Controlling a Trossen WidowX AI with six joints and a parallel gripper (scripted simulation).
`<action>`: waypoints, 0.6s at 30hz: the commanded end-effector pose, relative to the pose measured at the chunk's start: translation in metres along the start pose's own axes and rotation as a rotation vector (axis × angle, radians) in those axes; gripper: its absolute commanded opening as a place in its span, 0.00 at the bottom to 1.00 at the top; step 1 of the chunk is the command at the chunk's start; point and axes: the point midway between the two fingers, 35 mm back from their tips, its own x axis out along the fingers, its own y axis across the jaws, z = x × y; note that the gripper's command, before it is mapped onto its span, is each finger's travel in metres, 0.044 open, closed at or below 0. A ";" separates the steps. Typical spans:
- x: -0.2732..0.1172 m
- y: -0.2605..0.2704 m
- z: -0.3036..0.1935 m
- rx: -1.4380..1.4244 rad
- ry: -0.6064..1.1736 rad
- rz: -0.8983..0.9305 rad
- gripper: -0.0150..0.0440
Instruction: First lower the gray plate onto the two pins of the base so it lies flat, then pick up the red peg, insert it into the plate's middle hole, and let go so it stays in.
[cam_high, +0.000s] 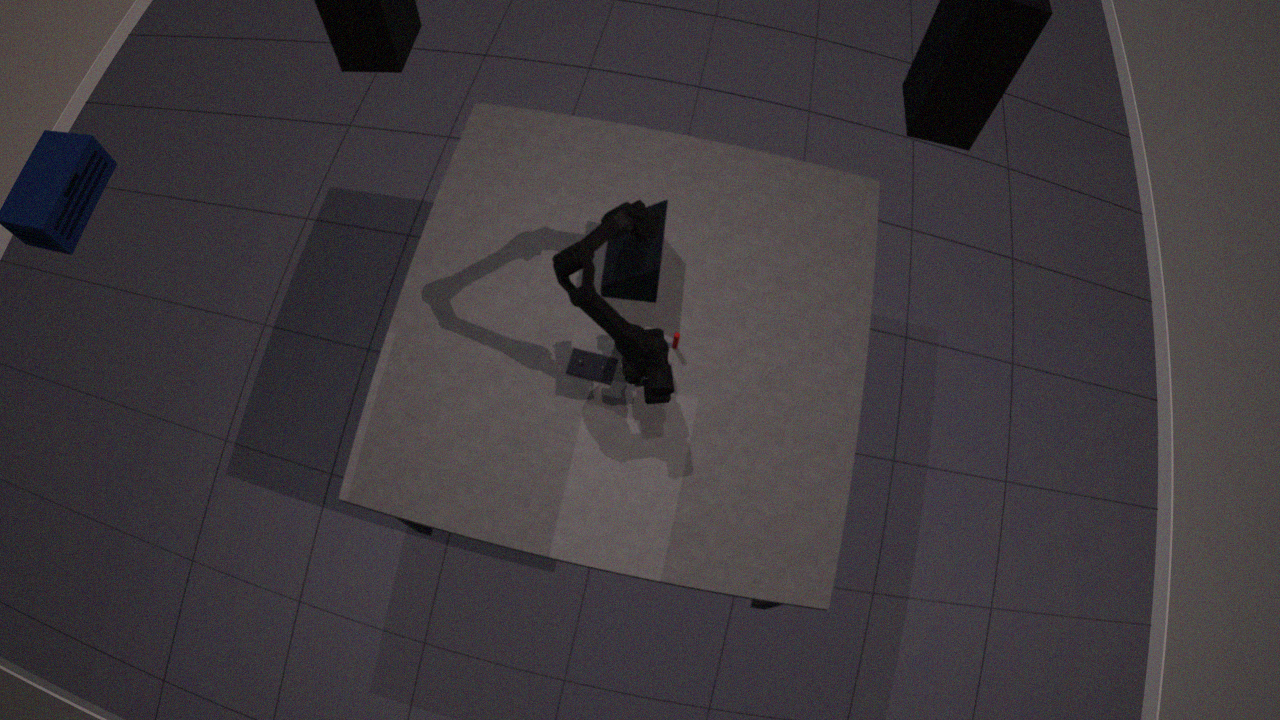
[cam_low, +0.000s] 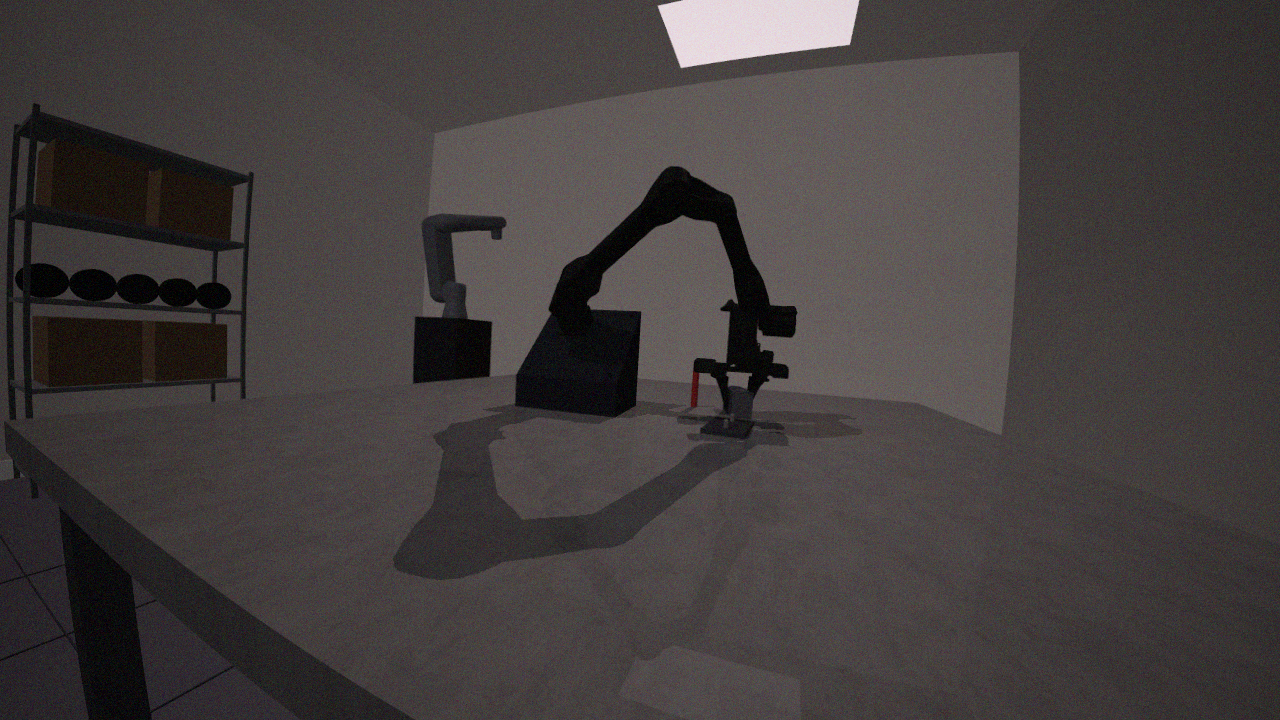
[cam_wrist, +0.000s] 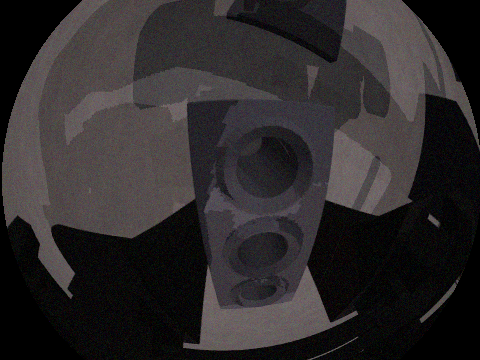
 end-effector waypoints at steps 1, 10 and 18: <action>-0.010 0.004 0.000 0.005 -0.002 0.008 0.25; -0.037 0.007 -0.002 0.005 0.003 0.010 0.25; -0.062 0.008 -0.004 0.004 0.005 0.011 0.25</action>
